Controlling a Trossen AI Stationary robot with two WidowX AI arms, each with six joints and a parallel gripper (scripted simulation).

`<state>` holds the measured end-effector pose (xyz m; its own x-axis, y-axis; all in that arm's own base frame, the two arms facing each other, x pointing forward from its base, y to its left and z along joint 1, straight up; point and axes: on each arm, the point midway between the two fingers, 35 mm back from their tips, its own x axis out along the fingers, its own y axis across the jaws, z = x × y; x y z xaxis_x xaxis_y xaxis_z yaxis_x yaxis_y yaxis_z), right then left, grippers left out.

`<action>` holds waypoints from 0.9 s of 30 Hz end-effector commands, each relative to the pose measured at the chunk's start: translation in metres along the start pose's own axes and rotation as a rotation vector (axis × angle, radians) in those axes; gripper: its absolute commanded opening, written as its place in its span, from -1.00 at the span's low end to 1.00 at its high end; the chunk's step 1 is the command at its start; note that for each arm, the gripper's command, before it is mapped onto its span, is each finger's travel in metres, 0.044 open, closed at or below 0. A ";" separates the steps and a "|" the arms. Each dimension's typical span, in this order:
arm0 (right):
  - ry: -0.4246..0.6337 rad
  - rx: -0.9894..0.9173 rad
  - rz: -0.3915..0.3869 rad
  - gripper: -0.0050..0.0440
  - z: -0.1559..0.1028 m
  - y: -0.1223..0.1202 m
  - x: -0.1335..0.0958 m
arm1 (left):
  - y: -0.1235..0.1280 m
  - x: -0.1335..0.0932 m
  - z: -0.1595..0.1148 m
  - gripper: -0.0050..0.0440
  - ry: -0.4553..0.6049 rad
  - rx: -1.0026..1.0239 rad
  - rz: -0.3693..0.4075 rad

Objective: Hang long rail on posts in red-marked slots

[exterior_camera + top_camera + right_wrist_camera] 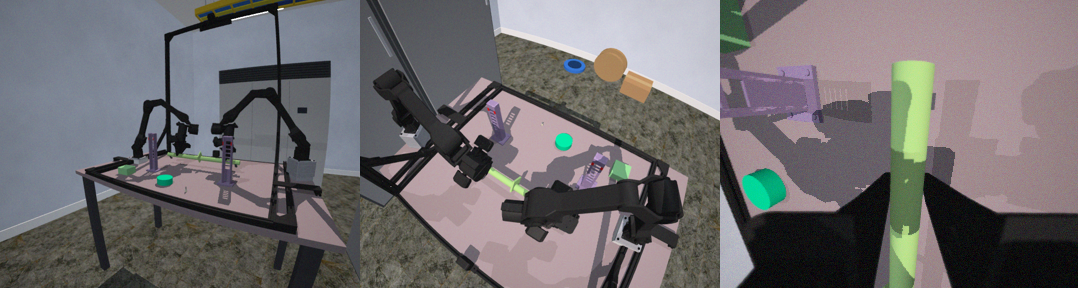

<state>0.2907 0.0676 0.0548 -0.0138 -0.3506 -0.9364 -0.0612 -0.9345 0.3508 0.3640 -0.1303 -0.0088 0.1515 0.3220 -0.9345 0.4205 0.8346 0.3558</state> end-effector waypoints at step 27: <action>-0.008 -0.007 0.253 -0.80 0.000 -0.008 0.001 | -0.008 -0.001 0.002 -0.80 -0.006 -0.002 0.249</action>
<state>0.2912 0.0757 0.0511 -0.0278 -0.5516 -0.8336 -0.0538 -0.8319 0.5523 0.3606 -0.1373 -0.0126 0.2424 0.5009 -0.8308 0.3734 0.7423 0.5565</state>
